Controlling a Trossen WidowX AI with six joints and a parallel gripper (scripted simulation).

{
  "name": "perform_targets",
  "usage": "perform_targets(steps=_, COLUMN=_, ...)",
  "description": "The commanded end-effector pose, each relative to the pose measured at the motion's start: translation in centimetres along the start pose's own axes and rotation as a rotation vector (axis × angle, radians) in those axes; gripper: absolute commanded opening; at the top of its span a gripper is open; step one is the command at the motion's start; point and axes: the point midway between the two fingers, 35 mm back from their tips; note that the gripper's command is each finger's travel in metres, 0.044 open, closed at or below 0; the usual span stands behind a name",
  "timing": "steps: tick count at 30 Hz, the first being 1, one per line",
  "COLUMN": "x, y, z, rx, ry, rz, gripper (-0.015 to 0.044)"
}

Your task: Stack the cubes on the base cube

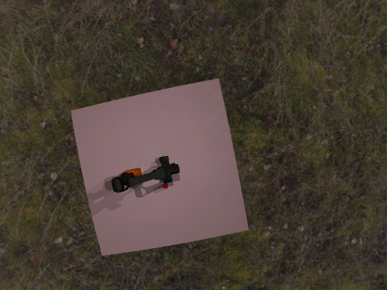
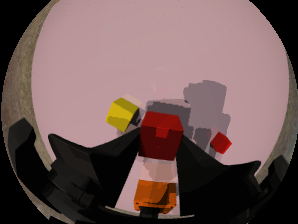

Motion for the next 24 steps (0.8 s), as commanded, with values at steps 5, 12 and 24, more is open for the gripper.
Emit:
perform_targets(steps=5, x=1.0, y=-0.4, z=-0.4, rx=0.000, ry=-0.232, rz=-0.002, gripper=0.0105)
perform_targets(steps=12, x=1.8, y=-0.8, z=-0.8, rx=0.000, ry=-0.445, rz=-0.001, gripper=0.0105)
perform_targets(steps=24, x=3.2, y=-1.4, z=-1.6, rx=0.001, ry=-0.810, rz=0.000, gripper=0.0105)
Point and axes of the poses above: the point midway between the two fingers, 35 mm back from their tips, its own y axis back along the fingers, its own x axis across the jaws, z = x × y, and after that the axes turned 12 degrees about -y, right-handed
